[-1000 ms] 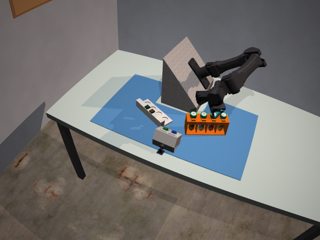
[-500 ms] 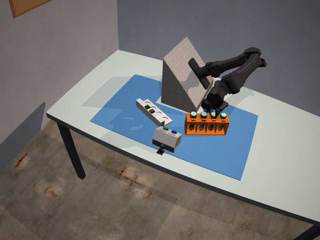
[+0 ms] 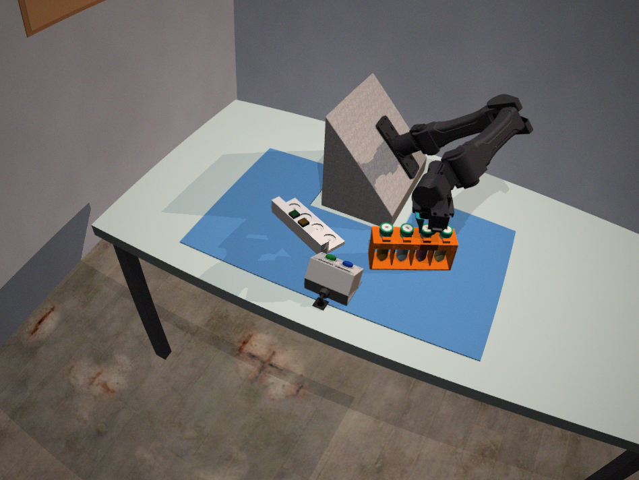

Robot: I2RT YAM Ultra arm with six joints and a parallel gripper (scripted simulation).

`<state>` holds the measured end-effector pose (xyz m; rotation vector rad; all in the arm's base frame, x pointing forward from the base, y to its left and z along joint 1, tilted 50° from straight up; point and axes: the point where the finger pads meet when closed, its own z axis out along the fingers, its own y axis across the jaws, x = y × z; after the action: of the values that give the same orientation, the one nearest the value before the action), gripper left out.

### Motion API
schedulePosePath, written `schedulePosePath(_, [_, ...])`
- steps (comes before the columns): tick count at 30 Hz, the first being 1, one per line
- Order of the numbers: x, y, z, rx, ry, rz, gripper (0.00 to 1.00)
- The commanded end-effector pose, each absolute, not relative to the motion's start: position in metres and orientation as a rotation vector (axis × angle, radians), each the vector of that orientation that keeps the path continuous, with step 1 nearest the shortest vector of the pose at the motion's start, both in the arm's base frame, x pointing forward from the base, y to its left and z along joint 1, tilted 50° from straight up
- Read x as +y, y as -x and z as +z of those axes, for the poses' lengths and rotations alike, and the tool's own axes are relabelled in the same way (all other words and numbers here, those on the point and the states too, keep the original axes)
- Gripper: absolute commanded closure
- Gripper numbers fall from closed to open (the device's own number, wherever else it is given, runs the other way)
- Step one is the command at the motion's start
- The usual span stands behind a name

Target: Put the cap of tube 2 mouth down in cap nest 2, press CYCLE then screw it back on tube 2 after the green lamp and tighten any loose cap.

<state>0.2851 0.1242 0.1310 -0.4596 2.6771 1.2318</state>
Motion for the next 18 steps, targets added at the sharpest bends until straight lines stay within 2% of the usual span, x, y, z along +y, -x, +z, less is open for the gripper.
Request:
schedulePosePath(1, [0.1227,-0.2888,0.1324,2.555,0.686,1.166,1.00])
schedulePosePath(13, [0.1225,-0.2888,0.1327,2.107,1.324,0.947,1.00])
schedulePosePath(18, [0.1224,-0.2888,0.1327,1.981,1.454,0.887,1.00])
